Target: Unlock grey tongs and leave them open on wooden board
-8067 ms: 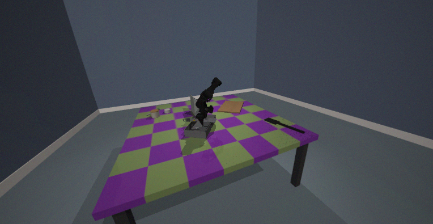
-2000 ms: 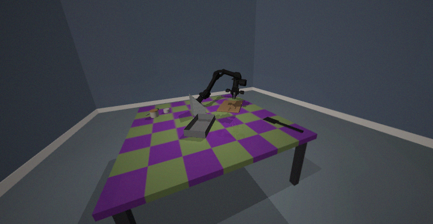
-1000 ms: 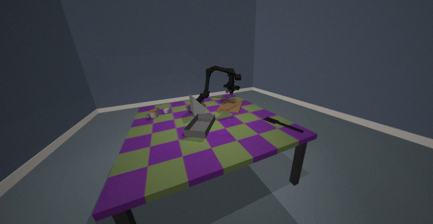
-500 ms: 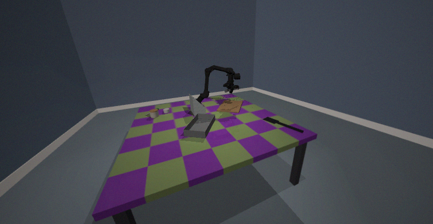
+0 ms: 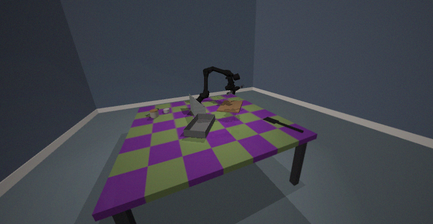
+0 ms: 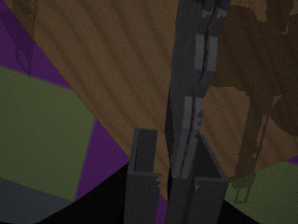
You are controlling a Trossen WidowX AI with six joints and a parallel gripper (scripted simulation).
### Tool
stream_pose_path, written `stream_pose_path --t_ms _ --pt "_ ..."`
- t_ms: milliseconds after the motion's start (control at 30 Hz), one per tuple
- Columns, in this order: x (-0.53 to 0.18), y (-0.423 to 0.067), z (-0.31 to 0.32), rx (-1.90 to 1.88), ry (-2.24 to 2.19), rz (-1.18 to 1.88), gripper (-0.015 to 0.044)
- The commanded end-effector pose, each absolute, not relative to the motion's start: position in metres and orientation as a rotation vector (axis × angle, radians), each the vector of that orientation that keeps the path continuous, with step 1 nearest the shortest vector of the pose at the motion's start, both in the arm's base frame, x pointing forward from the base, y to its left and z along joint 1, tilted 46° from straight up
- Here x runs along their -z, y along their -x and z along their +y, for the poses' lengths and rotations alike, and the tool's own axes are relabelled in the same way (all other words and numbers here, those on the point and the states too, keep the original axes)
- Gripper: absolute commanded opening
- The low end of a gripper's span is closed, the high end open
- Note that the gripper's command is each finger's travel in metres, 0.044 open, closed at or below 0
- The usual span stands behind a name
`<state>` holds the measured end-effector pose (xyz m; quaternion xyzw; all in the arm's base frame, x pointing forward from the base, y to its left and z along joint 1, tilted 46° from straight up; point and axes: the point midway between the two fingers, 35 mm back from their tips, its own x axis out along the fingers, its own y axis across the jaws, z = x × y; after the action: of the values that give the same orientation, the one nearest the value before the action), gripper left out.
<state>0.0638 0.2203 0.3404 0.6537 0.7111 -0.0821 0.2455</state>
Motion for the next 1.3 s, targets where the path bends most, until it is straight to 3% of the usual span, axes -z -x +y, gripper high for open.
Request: stream_pose_path --t_ms 0,567,1267 --pt "-0.345 -0.067 0.224 0.156 -1.862 2.014 -0.015" --pt "-0.346 -0.077 0.22 -0.094 -1.967 2.237 -0.015" --pt "-0.308 -0.06 0.188 -0.308 -1.797 2.41 -0.015"
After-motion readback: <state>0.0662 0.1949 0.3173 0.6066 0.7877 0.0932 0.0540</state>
